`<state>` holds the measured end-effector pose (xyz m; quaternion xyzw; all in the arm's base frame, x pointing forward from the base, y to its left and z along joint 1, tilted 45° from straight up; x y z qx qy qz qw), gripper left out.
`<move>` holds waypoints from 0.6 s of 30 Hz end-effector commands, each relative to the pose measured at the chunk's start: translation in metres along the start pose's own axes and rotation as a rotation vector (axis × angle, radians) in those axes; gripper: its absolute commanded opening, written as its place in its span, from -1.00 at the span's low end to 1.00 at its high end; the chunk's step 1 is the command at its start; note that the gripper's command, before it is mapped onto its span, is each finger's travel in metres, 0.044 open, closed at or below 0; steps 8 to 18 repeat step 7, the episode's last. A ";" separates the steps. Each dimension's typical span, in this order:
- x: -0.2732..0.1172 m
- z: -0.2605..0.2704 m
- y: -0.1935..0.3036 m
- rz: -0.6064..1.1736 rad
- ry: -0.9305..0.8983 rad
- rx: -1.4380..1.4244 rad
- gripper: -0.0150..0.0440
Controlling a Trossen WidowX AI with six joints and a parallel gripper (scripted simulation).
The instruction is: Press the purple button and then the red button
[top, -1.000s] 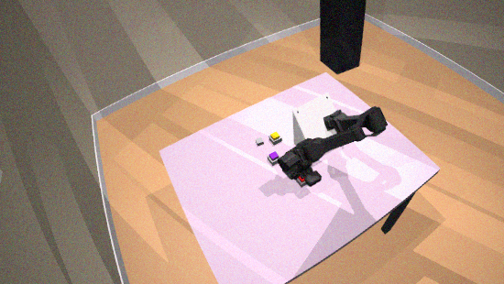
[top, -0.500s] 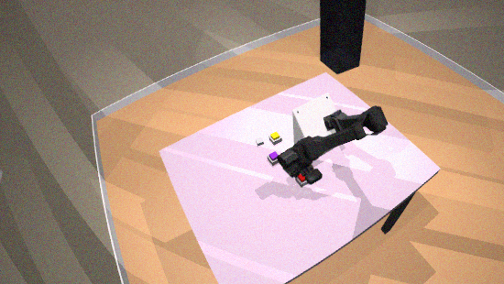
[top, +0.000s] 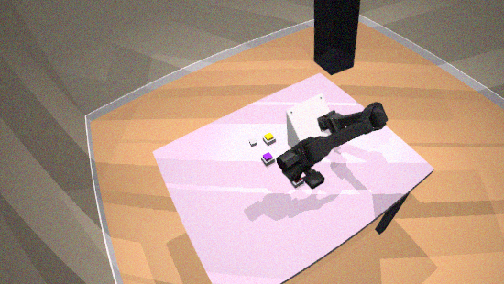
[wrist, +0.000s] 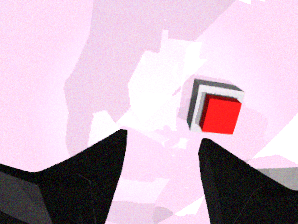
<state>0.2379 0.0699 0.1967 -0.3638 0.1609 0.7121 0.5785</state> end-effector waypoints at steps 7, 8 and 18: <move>-0.022 0.030 -0.004 -0.006 -0.002 -0.002 0.86; -0.022 0.030 -0.004 -0.006 -0.002 -0.002 0.86; -0.022 0.030 -0.004 -0.006 -0.002 -0.002 0.86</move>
Point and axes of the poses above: the point midway between the two fingers, 35 mm back from their tips, its own x axis out along the fingers, its own z axis across the jaws, y = z × x, the point moved 10 cm from there along -x, back along the fingers, and after that the axes turned 15 degrees about -x, right-handed, at the moved point
